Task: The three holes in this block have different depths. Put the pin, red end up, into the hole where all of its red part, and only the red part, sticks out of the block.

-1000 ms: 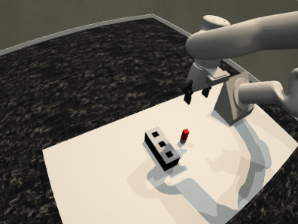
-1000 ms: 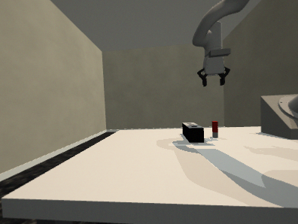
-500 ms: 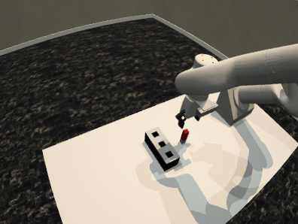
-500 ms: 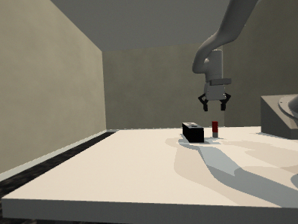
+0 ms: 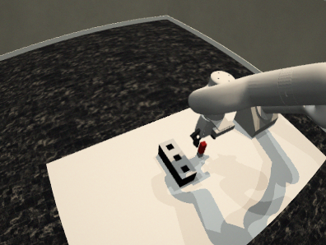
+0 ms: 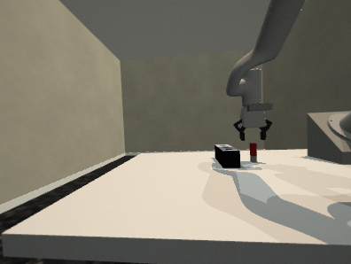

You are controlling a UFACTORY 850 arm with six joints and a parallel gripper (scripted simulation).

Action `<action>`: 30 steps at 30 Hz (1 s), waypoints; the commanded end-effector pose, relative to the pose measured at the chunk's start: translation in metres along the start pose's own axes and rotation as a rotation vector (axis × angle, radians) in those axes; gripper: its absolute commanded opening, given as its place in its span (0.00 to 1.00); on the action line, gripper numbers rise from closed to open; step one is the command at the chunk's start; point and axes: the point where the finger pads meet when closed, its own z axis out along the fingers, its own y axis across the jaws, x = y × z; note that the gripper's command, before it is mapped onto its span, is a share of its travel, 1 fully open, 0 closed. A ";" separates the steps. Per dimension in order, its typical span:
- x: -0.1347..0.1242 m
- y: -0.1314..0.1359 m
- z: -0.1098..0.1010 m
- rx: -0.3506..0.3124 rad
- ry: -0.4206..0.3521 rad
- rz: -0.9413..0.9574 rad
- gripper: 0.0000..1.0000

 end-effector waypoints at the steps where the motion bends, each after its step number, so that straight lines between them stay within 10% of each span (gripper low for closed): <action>1: 0.000 0.000 0.000 -0.001 0.000 0.000 1.00; 3: 0.000 0.000 0.040 -0.001 0.000 0.000 1.00; 19: 0.000 0.000 0.040 -0.001 0.000 0.000 1.00; 20: 0.000 0.000 0.040 -0.002 -0.001 -0.001 0.00; 30: 0.000 0.000 0.040 -0.002 -0.001 -0.001 0.00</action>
